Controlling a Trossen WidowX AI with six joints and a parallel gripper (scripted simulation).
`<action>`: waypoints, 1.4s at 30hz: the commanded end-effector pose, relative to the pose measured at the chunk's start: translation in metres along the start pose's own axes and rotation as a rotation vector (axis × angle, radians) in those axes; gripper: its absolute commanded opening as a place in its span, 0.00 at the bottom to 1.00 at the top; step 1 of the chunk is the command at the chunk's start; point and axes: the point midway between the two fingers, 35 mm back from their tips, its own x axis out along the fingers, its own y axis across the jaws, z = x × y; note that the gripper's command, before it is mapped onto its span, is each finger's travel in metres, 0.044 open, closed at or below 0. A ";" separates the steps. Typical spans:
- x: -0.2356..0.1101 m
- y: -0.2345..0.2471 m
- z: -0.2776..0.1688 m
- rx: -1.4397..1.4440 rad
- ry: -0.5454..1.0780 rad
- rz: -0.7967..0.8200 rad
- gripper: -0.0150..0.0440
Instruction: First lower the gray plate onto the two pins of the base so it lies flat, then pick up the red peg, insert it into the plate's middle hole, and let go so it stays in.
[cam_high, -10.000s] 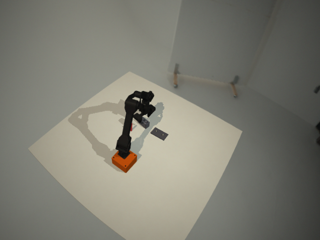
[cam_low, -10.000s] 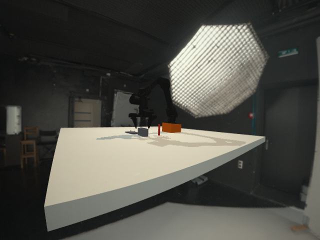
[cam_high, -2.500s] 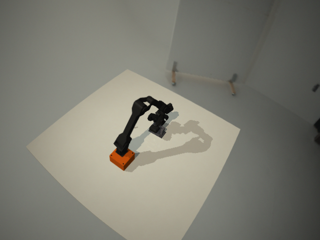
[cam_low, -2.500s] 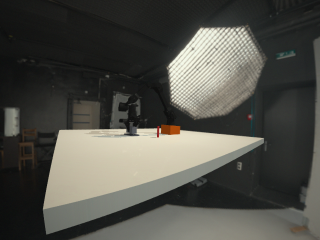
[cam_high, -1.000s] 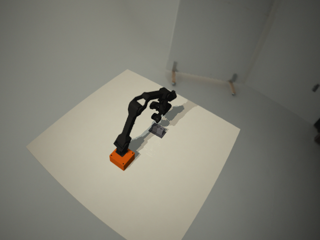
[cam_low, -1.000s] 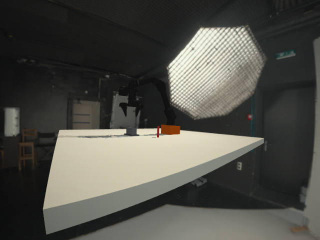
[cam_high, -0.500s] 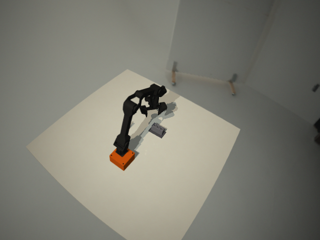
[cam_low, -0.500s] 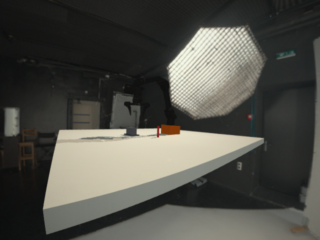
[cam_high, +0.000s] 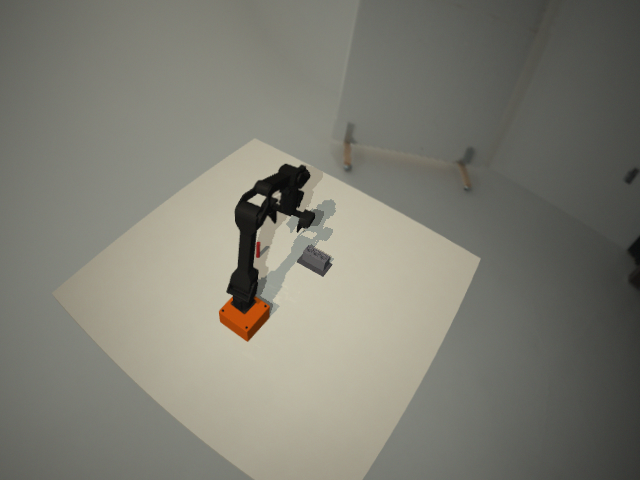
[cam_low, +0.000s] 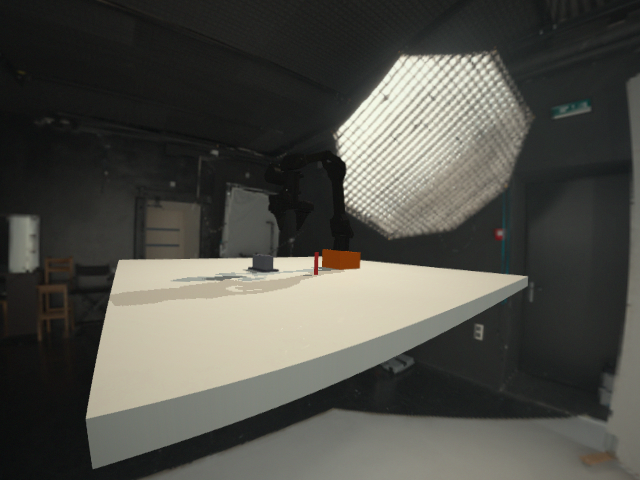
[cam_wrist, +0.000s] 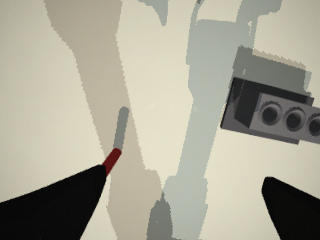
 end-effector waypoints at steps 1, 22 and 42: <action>0.006 0.053 -0.037 0.678 0.027 0.008 1.00; 0.008 0.086 -0.058 1.261 0.036 0.000 1.00; 0.057 0.086 -0.060 1.261 0.036 0.000 1.00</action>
